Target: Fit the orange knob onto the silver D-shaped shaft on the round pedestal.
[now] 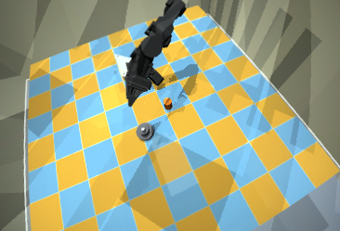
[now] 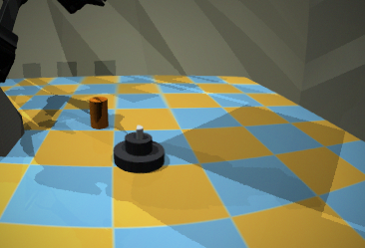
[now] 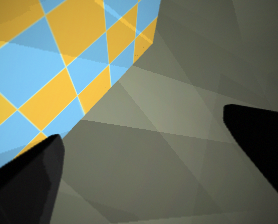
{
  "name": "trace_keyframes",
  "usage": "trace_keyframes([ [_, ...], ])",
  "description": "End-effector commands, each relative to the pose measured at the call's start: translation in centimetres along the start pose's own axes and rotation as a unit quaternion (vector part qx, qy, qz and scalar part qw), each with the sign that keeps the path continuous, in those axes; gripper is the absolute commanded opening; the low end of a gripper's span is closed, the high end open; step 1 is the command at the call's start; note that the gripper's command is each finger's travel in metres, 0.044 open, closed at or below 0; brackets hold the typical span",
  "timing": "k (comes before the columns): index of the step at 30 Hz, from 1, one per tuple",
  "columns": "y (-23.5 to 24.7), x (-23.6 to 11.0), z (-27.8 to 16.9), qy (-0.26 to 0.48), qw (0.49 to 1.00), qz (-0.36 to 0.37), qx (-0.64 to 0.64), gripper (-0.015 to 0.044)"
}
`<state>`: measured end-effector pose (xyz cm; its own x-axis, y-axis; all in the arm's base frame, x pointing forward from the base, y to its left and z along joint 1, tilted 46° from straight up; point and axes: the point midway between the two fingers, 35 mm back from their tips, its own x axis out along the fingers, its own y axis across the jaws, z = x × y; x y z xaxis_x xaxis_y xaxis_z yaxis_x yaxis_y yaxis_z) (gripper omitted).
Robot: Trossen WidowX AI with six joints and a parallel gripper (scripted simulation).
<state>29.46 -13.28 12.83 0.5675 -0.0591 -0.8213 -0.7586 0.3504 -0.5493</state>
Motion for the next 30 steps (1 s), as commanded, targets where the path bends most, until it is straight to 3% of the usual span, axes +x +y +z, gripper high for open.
trace_keyframes([
  [1,1.7,-0.9,-6.2,0.073,0.996,0.031,0.043,0.0440],
  [9,8.7,-5.3,-17.2,0.197,0.962,0.141,0.124,0.0440],
  [16,17.5,-11.0,-22.8,0.246,0.912,0.260,0.202,0.0440],
  [23,27.3,-17.6,-23.5,0.228,0.851,0.378,0.285,0.0440],
  [30,36.1,-23.7,-19.7,0.144,0.791,0.468,0.366,0.0440],
])
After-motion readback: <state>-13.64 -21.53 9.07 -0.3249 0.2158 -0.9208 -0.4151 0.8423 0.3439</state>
